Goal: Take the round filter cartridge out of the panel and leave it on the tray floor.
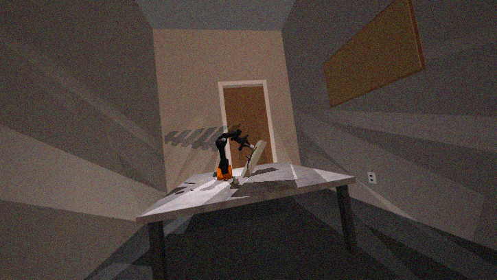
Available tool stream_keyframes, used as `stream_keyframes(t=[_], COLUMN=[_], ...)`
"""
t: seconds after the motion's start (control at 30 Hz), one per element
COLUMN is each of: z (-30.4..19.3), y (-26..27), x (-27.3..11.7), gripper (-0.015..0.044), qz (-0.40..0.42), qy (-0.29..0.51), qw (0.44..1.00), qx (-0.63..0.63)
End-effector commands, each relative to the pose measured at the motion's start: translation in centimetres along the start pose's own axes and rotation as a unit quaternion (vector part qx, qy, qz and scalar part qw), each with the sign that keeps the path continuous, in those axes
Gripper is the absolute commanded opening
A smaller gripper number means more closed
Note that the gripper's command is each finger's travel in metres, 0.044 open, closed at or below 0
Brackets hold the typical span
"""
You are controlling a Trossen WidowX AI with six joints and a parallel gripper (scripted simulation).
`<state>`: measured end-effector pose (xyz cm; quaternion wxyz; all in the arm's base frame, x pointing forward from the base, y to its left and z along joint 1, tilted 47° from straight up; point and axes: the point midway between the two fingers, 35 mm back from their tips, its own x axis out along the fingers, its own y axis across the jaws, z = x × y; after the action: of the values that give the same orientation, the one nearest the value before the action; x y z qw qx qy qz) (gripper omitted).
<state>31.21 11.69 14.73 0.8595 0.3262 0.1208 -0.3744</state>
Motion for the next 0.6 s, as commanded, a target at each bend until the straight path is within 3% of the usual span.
stream_keyframes(t=[0.0, 0.57], z=[0.3, -0.2], y=[0.1, -5.3], x=[-0.3, 0.4], gripper=[0.0, 0.0], qz=[0.002, 0.002], qy=[-0.004, -0.004], qw=[1.0, 1.0], qx=[0.007, 0.006])
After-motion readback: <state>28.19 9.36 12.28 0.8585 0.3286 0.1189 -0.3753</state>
